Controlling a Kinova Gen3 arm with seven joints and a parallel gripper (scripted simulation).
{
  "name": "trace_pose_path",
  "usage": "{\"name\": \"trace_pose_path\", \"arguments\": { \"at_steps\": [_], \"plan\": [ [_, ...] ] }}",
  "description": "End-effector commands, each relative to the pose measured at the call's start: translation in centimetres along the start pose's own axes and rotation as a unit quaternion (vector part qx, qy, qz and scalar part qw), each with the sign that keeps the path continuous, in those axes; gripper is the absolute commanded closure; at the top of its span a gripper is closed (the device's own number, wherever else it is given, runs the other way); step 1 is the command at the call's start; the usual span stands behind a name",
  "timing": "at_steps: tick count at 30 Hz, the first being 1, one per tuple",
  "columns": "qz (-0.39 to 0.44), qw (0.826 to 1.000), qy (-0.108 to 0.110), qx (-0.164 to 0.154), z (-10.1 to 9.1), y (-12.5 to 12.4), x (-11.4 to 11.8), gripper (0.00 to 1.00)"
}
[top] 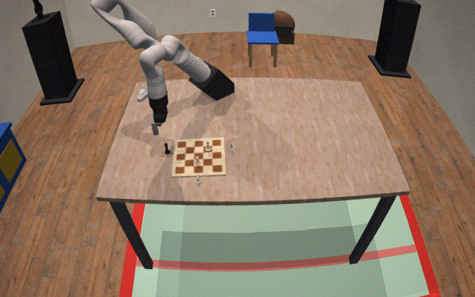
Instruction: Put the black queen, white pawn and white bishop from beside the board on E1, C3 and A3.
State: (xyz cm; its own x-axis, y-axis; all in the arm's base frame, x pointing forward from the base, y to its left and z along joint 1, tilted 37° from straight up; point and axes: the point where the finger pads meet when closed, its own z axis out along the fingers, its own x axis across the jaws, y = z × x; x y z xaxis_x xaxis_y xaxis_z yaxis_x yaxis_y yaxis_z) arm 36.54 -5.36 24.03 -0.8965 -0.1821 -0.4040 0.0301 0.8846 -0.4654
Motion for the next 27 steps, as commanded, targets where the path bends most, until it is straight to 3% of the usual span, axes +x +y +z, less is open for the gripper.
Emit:
{"name": "trace_pose_path", "arguments": {
  "at_steps": [1,4,12,19,21,27],
  "plan": [
    [-0.036,0.999,0.002,-0.001,0.12,-0.12,0.0,0.0],
    [-0.054,0.999,0.002,-0.001,0.16,-0.15,-0.04,0.0],
    [-0.201,0.98,0.002,-0.001,0.5,-0.21,-0.36,0.0],
    [-0.328,0.945,0.002,-0.001,0.8,-0.09,-0.57,0.0],
    [-0.328,0.945,0.002,-0.001,0.8,-0.09,-0.57,0.0],
    [-0.431,0.902,0.002,-0.002,1.05,0.13,-0.65,0.0]
  ]
}}
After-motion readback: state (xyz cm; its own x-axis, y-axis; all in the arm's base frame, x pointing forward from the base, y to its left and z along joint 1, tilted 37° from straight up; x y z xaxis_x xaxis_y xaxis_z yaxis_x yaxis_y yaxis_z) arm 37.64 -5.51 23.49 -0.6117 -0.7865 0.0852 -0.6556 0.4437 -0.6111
